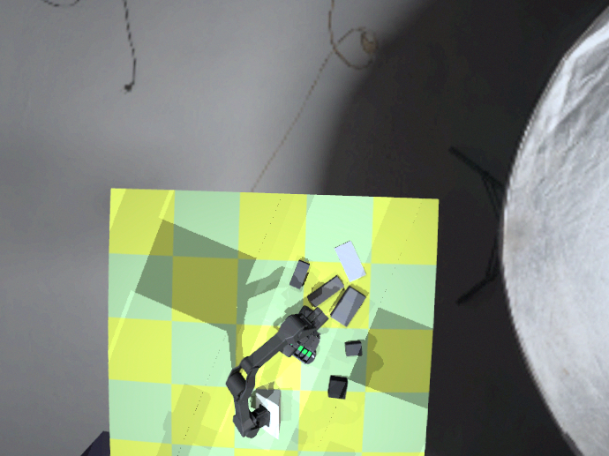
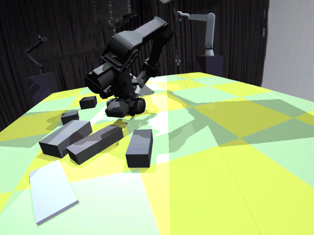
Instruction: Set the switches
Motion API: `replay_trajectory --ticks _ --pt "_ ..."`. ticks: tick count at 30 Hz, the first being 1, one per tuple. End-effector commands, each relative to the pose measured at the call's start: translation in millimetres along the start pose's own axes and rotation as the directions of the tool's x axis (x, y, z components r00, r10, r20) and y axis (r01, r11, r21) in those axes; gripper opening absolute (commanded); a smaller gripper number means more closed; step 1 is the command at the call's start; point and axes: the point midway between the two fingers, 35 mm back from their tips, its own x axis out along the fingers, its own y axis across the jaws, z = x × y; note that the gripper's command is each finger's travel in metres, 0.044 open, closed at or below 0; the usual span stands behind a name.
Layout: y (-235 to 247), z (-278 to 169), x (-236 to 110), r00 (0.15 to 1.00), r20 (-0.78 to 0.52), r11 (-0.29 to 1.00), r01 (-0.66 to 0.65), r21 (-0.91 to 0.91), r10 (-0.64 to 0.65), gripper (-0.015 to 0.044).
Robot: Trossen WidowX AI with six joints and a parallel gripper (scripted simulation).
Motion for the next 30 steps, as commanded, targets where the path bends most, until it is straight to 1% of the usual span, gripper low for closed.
replay_trajectory --ticks 1,17,30 --pt "-2 -1 0 1.0 -0.003 1.0 -0.004 0.001 0.004 0.0" --pt "-7 -1 2 1.0 -0.003 1.0 -0.003 0.002 0.003 0.0" --pt "-21 -1 6 1.0 -0.003 1.0 -0.002 0.002 0.002 0.0"
